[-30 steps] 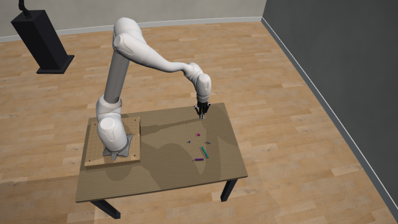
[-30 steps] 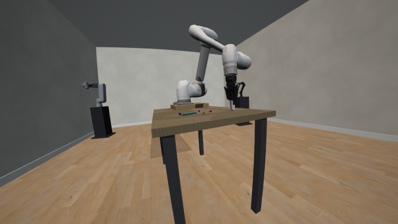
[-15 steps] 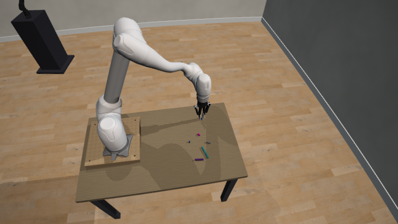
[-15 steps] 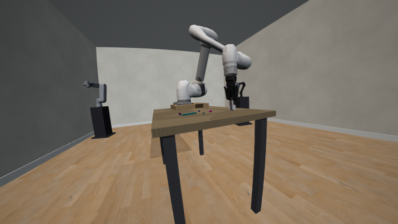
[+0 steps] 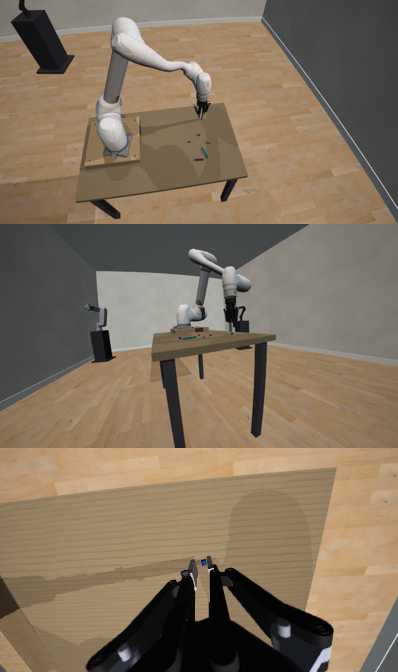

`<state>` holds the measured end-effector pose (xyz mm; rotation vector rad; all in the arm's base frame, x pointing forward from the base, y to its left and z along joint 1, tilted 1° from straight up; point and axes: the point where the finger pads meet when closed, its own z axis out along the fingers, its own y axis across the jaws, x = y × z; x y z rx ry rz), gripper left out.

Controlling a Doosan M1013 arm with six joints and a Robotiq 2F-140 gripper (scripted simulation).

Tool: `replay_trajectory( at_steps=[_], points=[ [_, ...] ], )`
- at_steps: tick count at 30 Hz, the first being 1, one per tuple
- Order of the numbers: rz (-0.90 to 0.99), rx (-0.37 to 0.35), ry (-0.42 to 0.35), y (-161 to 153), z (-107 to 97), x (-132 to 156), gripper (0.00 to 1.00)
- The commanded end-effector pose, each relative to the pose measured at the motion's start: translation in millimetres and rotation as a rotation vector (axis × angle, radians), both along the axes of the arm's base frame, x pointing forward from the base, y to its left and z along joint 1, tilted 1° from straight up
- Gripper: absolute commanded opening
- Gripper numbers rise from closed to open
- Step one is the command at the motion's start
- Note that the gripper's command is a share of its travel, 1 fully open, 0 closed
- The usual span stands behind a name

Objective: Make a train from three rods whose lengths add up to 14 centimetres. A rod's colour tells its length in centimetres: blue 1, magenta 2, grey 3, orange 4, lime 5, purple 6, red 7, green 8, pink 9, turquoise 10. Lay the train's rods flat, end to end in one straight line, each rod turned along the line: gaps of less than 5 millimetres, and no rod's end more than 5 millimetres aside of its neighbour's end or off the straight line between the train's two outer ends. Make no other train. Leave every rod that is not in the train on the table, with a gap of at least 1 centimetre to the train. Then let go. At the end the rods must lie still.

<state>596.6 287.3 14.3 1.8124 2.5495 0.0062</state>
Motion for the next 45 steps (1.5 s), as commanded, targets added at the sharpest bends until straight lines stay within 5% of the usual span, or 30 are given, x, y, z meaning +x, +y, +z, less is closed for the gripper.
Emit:
replay_trajectory(
  at_steps=[1,13,21,22,45],
  points=[
    [-0.003,0.004,-0.002,3,21,0,0.15],
    [-0.003,0.004,-0.002,3,68,0,0.15],
    [-0.003,0.004,-0.002,3,74,-1,0.15],
    [-0.003,0.004,-0.002,3,74,-1,1.00],
    [-0.003,0.004,-0.002,3,74,-1,1.00]
  ],
)
